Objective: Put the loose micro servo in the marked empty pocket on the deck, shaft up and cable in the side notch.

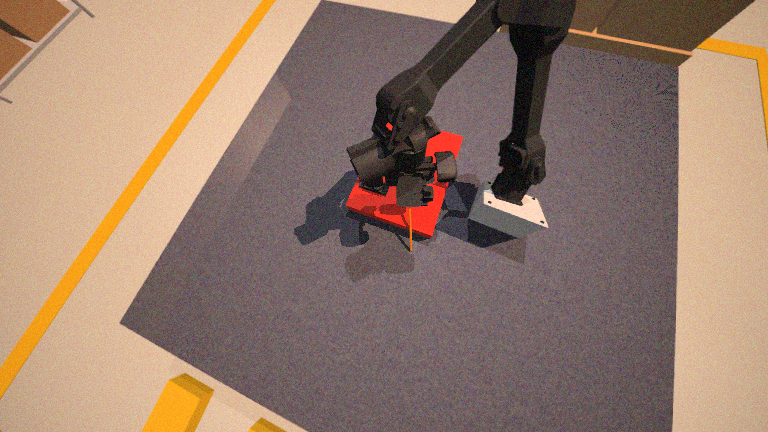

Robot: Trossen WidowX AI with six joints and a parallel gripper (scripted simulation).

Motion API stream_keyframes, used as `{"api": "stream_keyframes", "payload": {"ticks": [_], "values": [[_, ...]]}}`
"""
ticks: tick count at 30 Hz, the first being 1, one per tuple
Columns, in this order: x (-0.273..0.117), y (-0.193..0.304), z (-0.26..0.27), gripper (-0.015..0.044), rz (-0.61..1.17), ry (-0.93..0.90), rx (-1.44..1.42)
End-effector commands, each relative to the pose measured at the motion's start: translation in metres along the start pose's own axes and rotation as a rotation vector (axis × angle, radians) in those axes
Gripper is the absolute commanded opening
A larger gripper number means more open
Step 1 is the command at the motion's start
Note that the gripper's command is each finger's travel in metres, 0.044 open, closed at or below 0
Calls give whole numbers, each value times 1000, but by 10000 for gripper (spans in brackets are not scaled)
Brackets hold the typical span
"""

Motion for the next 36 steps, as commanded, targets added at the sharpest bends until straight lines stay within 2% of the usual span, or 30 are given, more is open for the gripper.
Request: {"api": "stream_keyframes", "payload": {"ticks": [1,9,15,36], "values": [[0,19,5,0,6,0,-5],[0,59,14,0,8,-1,-6],[0,63,15,0,9,-1,29],[0,63,15,0,9,2,738]]}}
Point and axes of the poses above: the point midway between the two fingers, 35 mm back from their tips, its own x axis out along the fingers, its own z axis across the jaws, y = z × x, the point moved 7 cm from there along -x, back along the fingers, and after that the axes turned 10 degrees about x, right-handed, at the moved point
